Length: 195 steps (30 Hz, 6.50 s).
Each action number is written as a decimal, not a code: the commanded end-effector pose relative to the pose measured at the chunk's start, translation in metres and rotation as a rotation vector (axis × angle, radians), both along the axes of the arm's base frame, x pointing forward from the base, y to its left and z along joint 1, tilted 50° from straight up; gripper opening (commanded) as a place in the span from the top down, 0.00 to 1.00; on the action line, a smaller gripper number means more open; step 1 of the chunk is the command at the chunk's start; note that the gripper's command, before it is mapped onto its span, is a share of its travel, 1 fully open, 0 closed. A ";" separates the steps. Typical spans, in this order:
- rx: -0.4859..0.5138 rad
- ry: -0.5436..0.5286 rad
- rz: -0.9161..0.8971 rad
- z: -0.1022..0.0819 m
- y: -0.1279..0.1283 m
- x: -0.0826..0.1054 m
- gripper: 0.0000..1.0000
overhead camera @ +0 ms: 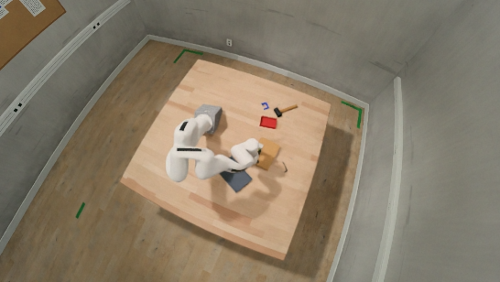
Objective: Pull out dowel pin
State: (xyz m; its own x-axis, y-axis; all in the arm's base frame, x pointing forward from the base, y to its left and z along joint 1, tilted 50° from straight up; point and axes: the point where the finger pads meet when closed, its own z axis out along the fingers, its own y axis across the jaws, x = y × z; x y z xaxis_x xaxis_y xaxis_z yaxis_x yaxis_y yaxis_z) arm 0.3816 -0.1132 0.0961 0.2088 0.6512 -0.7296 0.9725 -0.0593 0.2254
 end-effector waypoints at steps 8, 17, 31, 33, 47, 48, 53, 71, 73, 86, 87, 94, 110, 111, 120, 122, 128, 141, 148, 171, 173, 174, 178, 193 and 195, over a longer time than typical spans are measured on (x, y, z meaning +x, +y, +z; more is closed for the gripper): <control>0.001 -0.002 0.002 -0.001 -0.002 0.001 0.73; 0.001 -0.002 0.002 -0.001 -0.002 0.001 0.73; 0.001 -0.002 0.002 -0.001 -0.002 0.001 0.72; 0.001 -0.002 0.002 -0.001 -0.002 0.001 0.72; 0.001 -0.002 0.002 -0.001 -0.002 0.001 0.68; 0.001 -0.002 0.002 -0.001 -0.002 0.001 0.68; 0.001 -0.002 0.002 -0.001 -0.002 0.001 0.67; 0.001 -0.002 0.002 -0.001 -0.002 0.001 0.62; 0.001 -0.002 0.002 -0.001 -0.002 0.001 0.62; 0.001 -0.002 0.002 -0.001 -0.002 0.001 0.58; 0.001 -0.002 0.002 -0.001 -0.002 0.001 0.58; 0.001 -0.002 0.002 -0.001 -0.002 0.001 0.56; 0.001 -0.002 0.002 -0.001 -0.002 0.001 0.52; 0.001 -0.002 0.002 -0.001 -0.002 0.001 0.51; 0.001 -0.002 0.002 -0.001 -0.002 0.001 0.50; 0.001 -0.002 0.002 -0.001 -0.002 0.001 0.50; 0.001 -0.002 0.002 -0.001 -0.002 0.001 0.50; 0.001 -0.002 0.002 -0.001 -0.002 0.001 0.50; 0.001 -0.003 0.002 0.001 0.001 0.001 0.50; 0.001 -0.003 0.001 0.026 0.031 -0.003 0.50; 0.001 -0.003 0.001 0.028 0.033 -0.003 0.50; 0.001 -0.003 0.001 0.030 0.035 -0.004 0.50; 0.001 -0.003 0.001 0.036 0.042 -0.005 0.50; 0.001 -0.003 0.001 0.049 0.057 -0.007 0.50; 0.001 -0.003 0.001 0.050 0.058 -0.007 0.50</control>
State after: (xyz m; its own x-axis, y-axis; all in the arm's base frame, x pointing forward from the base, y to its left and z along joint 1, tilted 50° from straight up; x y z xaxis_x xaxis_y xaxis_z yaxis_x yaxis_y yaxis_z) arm 0.3742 -0.0585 0.1427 0.2088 0.6514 -0.7294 0.9724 -0.0592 0.2255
